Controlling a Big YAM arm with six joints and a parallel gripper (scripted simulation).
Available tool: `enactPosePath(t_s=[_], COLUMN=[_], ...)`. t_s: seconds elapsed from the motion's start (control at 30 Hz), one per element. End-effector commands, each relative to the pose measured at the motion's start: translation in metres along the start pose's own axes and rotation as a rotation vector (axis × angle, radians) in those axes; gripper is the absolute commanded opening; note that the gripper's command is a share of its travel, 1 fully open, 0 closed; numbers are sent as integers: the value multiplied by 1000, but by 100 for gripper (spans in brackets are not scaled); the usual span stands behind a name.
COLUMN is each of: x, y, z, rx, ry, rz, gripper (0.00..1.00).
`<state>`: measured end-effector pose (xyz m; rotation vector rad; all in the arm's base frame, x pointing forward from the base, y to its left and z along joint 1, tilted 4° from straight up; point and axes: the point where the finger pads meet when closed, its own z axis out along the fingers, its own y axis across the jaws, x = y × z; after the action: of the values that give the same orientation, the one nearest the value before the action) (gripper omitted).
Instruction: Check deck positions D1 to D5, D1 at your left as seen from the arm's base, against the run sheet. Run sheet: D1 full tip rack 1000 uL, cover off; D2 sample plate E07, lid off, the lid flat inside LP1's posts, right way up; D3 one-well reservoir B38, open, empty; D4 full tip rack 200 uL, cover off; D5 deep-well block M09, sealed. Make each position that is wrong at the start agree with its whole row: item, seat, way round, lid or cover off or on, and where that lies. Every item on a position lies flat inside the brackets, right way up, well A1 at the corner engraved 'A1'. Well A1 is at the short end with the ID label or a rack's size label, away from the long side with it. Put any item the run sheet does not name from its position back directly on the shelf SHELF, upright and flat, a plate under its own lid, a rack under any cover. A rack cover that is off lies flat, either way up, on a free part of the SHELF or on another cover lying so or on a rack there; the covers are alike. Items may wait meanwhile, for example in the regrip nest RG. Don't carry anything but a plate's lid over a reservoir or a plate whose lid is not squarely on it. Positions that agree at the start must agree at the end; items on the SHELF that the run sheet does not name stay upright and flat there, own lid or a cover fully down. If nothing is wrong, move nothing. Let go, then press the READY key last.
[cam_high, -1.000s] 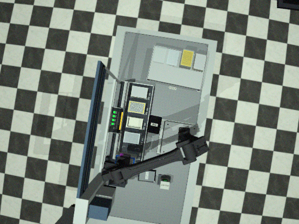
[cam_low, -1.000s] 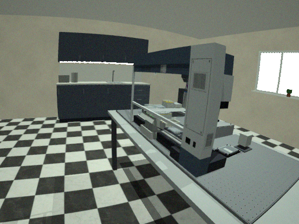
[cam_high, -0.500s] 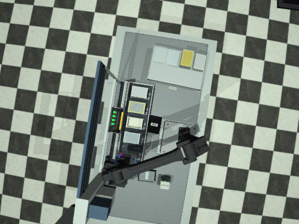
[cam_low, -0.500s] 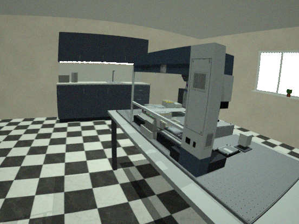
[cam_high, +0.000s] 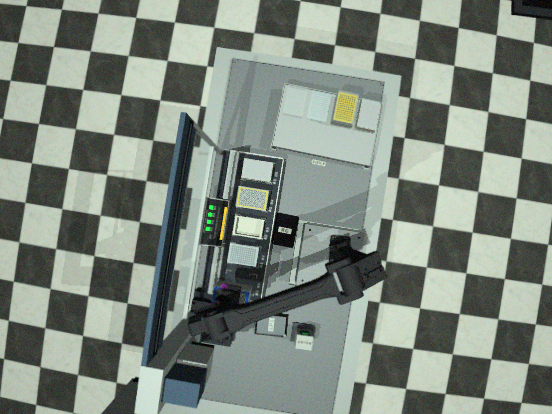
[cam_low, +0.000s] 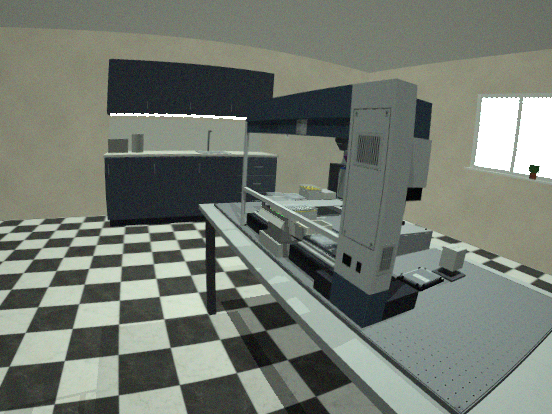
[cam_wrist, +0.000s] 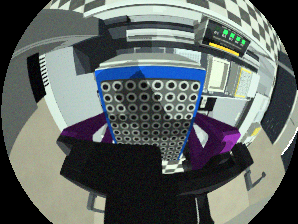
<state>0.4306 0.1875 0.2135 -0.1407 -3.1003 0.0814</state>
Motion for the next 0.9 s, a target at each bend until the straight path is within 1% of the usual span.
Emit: enactPosePath(t_s=[0.0,0.63,0.67,0.7,0.77,0.8,0.83,0.87], x=[-8,-8,-12,-8,-8,-12,-8,-8], y=[5,6,14,6,6,14,6,6], z=[-21,-21,-25,-21,-21,-25,-21,-21], rx=[-25,-25,-27,-25,-25,-28,-25,-25], ry=[-47,-47,-51,-47,-47,-52,-47,-47], rz=[-1,-1,-11,-1,-1,-10,-1,-1], gripper=[0,0,0,0,0,0,0,0])
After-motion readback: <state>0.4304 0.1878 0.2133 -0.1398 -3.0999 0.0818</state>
